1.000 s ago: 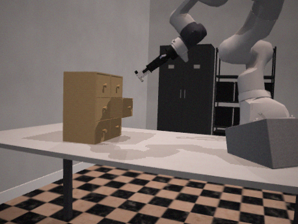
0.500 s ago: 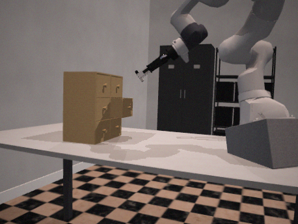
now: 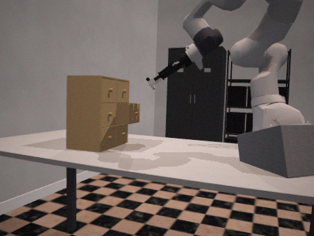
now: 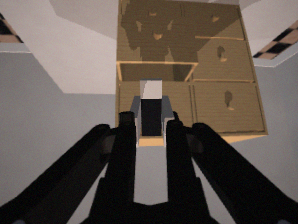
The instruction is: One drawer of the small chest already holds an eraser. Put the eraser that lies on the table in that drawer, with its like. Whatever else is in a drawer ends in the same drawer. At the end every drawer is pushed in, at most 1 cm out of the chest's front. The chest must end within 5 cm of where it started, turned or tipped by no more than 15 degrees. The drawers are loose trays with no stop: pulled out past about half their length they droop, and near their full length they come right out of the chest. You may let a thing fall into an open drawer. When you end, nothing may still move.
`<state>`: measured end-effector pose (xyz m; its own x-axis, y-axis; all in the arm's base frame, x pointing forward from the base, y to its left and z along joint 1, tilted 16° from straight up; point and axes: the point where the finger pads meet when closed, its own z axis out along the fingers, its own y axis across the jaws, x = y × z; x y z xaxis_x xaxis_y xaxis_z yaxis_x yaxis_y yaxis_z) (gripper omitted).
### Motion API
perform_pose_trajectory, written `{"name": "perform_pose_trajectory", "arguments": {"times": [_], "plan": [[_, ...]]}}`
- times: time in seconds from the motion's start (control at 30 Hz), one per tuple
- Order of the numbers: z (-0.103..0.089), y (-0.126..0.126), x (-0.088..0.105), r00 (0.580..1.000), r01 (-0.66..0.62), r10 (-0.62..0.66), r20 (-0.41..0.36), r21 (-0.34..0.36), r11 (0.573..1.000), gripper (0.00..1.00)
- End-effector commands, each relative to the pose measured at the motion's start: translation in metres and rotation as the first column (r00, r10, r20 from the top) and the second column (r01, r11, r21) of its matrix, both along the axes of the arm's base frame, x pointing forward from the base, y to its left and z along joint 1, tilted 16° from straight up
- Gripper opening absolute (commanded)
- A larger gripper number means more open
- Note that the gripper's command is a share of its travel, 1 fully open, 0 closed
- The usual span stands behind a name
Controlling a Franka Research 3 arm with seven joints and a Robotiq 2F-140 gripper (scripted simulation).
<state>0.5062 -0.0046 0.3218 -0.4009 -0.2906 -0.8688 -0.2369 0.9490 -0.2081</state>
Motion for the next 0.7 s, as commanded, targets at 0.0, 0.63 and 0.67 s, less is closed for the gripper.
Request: {"name": "perform_pose_trajectory", "arguments": {"times": [0.0, 0.63, 0.67], "plan": [[-0.013, -0.009, -0.01, 1.0, 0.025, -0.025, 0.005, -0.012, 1.0, 0.11], [-0.029, -0.016, -0.021, 0.999, 0.053, -0.053, -0.003, -0.013, 0.998, 0.11], [-0.029, -0.016, -0.021, 0.999, 0.053, -0.053, -0.003, -0.013, 0.998, 0.11]]}}
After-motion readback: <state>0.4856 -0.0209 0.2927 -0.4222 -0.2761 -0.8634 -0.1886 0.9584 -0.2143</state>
